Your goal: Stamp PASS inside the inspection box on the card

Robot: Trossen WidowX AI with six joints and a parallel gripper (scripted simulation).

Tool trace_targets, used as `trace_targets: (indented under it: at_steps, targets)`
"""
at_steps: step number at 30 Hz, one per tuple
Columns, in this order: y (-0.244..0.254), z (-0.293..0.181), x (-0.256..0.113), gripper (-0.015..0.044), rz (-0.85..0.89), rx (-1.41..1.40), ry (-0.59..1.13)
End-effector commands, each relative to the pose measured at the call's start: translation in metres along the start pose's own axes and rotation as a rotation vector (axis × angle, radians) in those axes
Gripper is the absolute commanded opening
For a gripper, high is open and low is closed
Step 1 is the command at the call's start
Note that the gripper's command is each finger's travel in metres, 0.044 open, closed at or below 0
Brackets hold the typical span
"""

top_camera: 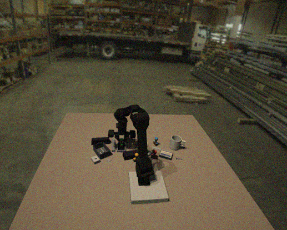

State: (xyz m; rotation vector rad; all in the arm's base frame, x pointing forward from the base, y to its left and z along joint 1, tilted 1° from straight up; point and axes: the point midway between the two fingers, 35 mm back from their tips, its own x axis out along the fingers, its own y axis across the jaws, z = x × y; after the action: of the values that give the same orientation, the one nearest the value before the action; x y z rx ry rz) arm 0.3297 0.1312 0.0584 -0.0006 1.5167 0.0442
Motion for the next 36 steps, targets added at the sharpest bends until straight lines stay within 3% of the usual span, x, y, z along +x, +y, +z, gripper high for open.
trace_targets:
  at_steps: [1,36]
  targets:
    - [-0.0002,-0.0014,0.0054,0.0,-0.001,-0.001,0.01]
    - [-0.0003,-0.0015,0.0108,0.0,0.0,0.0,0.01]
